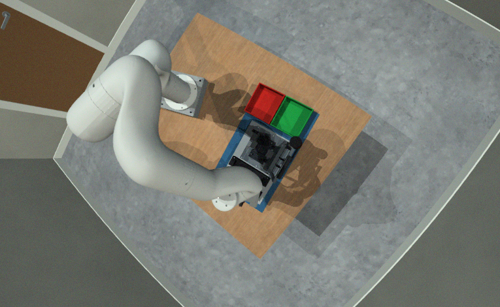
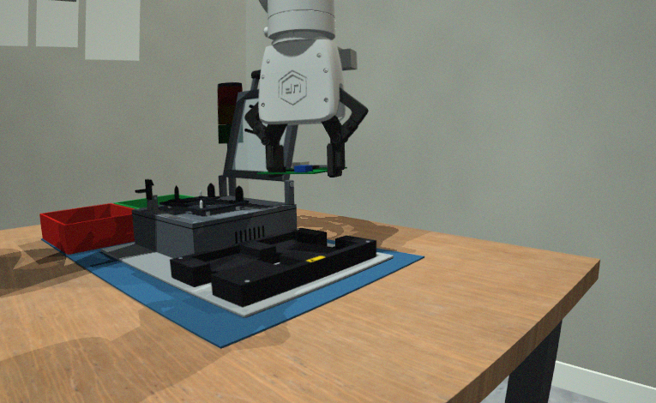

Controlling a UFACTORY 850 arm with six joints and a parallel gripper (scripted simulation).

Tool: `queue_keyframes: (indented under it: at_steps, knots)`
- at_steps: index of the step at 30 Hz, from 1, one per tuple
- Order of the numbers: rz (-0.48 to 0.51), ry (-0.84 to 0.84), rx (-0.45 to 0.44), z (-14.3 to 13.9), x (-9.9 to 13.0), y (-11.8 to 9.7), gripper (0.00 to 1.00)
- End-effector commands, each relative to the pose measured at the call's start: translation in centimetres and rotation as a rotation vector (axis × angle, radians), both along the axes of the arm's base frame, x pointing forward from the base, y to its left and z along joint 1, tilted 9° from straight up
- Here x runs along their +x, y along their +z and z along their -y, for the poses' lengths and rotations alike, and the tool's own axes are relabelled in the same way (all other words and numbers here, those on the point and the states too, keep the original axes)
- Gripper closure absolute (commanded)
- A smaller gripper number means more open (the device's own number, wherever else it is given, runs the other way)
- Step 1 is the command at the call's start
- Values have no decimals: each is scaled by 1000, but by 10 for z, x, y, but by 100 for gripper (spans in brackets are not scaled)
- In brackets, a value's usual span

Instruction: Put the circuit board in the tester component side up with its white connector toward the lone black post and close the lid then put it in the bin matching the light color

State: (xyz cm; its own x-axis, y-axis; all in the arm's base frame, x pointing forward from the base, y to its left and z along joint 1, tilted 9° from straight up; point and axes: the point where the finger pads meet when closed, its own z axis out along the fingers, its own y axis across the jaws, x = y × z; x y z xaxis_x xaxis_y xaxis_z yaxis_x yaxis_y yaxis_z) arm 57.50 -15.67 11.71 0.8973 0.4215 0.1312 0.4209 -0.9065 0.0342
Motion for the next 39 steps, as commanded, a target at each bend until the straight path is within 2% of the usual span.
queue_keyframes:
  at_steps: [1,11,13,28,30,39]
  knots:
    - [20,166,3,0,1,1,21]
    - [29,420,-33,0,1,1,21]
    - [29,420,-33,0,1,1,21]
    - [45,831,-92,0,1,1,21]
    - [45,831,-92,0,1,1,21]
    - [52,1040,-123,0,1,1,21]
